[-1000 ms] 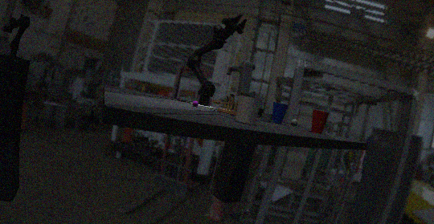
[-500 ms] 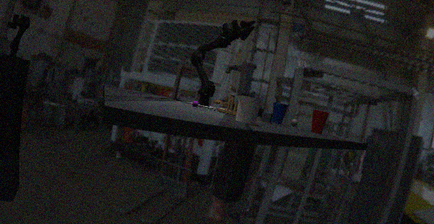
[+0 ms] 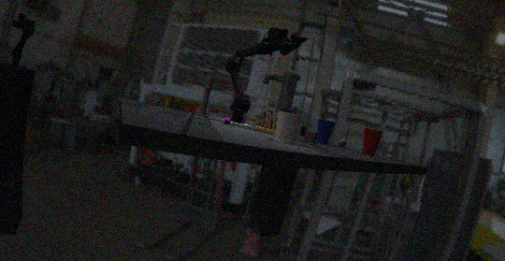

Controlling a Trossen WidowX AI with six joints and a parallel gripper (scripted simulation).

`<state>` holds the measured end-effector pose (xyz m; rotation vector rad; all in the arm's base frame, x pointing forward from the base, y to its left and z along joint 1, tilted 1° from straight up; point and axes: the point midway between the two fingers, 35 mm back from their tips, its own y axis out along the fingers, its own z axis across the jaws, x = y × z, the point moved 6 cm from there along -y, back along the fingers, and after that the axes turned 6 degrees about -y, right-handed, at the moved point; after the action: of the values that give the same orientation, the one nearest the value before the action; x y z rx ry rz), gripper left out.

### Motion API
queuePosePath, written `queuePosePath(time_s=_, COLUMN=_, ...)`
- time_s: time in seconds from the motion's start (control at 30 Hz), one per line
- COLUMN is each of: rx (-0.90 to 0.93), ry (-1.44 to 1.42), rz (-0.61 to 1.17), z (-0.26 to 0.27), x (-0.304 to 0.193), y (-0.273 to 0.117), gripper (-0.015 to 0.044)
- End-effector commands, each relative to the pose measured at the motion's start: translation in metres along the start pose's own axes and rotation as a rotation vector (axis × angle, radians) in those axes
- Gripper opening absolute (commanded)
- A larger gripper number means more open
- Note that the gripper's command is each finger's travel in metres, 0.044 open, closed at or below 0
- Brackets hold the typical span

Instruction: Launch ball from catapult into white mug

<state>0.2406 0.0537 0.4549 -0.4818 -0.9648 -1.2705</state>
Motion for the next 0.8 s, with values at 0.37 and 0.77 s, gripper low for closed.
queuePosePath(time_s=0.37, rx=-0.22, ry=-0.248, rz=0.347, z=-0.046, x=-0.051, y=0.03, gripper=0.044)
queuePosePath(time_s=0.77, rx=-0.326, ry=-0.435, rz=0.69, z=-0.084, x=-0.095, y=0.037, gripper=0.044)
